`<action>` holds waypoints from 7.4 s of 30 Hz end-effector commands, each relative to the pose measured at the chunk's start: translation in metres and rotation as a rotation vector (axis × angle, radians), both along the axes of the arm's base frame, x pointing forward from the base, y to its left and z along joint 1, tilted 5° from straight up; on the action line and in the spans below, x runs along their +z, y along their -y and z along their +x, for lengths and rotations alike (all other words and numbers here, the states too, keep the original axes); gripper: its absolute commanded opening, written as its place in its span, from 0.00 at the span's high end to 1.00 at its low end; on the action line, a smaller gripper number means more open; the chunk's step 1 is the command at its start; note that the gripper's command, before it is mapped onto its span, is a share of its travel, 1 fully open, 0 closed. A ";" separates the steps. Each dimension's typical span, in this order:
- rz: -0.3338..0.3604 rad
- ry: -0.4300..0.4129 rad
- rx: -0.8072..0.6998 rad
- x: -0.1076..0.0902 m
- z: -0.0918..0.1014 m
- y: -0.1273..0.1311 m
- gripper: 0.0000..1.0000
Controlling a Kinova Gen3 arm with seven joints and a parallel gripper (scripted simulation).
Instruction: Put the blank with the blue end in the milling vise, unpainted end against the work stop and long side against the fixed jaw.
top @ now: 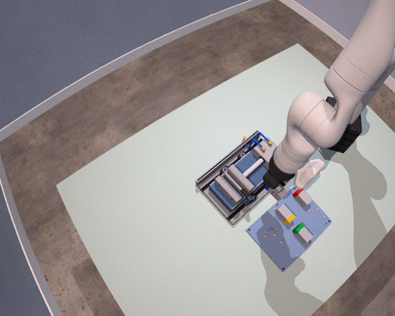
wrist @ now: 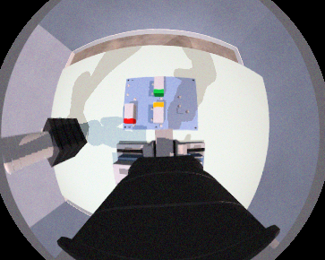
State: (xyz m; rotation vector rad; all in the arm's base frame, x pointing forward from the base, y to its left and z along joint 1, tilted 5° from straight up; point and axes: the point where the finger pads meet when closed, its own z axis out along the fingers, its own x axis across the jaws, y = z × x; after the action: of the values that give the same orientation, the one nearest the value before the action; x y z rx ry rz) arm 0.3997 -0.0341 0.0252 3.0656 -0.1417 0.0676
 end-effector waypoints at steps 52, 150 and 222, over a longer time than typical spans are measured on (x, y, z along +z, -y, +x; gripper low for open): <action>0.000 0.004 -0.020 0.006 0.052 0.131 1.00; -0.001 0.007 -0.022 -0.023 0.049 0.120 1.00; 0.000 0.003 -0.023 -0.019 0.049 0.120 1.00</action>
State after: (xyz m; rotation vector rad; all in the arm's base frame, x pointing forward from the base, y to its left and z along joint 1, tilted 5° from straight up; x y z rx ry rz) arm 0.4480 -0.1539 0.0059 3.0632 -0.1768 0.0689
